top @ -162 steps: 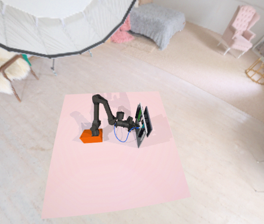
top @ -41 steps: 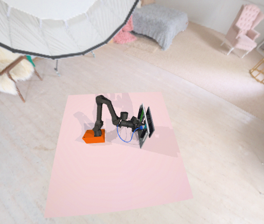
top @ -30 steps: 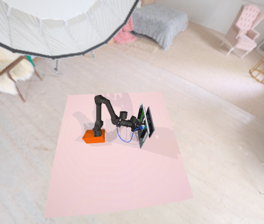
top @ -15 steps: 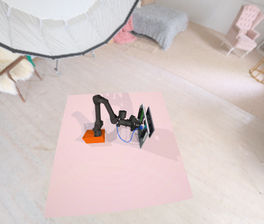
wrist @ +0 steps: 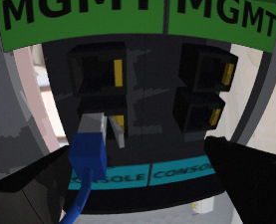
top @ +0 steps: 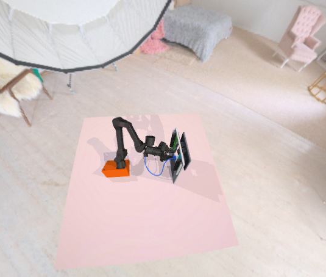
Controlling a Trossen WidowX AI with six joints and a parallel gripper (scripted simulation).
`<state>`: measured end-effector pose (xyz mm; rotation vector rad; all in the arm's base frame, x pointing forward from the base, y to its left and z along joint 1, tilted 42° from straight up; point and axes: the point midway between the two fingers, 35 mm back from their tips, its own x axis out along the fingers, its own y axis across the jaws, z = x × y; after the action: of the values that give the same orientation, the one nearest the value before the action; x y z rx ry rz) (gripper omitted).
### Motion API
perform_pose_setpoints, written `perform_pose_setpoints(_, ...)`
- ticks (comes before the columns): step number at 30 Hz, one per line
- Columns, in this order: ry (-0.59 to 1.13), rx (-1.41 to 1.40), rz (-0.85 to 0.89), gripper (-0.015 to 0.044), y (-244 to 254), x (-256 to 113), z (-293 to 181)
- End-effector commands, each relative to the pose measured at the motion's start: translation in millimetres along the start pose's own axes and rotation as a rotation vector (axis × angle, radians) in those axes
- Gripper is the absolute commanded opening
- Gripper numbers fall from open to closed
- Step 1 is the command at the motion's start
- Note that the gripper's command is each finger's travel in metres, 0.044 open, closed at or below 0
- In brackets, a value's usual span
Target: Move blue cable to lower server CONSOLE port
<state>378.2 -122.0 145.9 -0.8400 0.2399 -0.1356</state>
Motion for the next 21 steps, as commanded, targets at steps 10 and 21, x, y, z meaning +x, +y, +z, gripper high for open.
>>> perform_pose_setpoints(10,0.001,-0.002,0.008,0.044,-2.5,-8.2,-1.5)
perform_pose_setpoints(21,0.001,-0.002,0.007,0.044,-1.9,-3.8,-8.3)
